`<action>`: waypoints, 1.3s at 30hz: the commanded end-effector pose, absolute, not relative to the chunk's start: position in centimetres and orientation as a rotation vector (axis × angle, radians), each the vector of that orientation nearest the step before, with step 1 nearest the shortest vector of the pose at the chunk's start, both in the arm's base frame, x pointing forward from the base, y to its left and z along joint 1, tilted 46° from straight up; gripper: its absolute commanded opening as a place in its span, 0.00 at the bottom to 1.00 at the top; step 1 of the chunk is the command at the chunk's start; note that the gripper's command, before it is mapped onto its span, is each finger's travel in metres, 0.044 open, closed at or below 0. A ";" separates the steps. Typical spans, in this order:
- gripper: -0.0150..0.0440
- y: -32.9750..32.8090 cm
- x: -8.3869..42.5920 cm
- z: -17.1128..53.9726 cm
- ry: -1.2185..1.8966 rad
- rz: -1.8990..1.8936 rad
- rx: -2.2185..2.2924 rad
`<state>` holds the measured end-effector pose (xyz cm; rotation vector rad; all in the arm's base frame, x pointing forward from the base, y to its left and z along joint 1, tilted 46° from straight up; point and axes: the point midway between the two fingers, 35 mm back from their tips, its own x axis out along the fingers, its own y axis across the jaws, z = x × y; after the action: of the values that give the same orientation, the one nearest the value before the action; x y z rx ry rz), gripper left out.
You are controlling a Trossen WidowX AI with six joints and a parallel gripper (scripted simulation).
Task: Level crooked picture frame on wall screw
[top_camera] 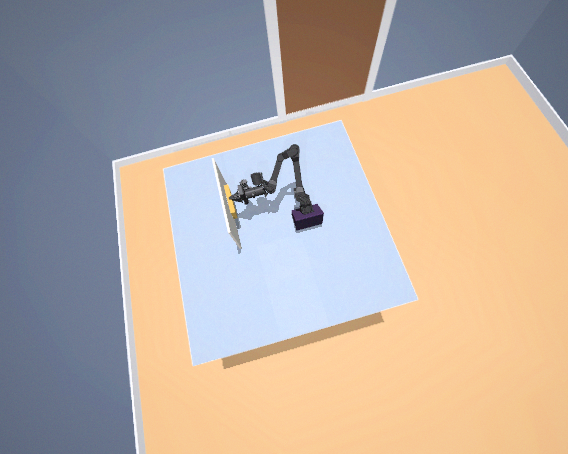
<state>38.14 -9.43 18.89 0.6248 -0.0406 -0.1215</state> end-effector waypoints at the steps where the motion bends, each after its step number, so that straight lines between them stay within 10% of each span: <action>1: 0.36 -9.5 38.1 19.0 -0.043 -0.123 0.632; 39: 0.25 -8.8 38.2 19.3 -0.043 -0.123 0.632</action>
<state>38.14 -9.15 19.07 0.6269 -0.0393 -0.1332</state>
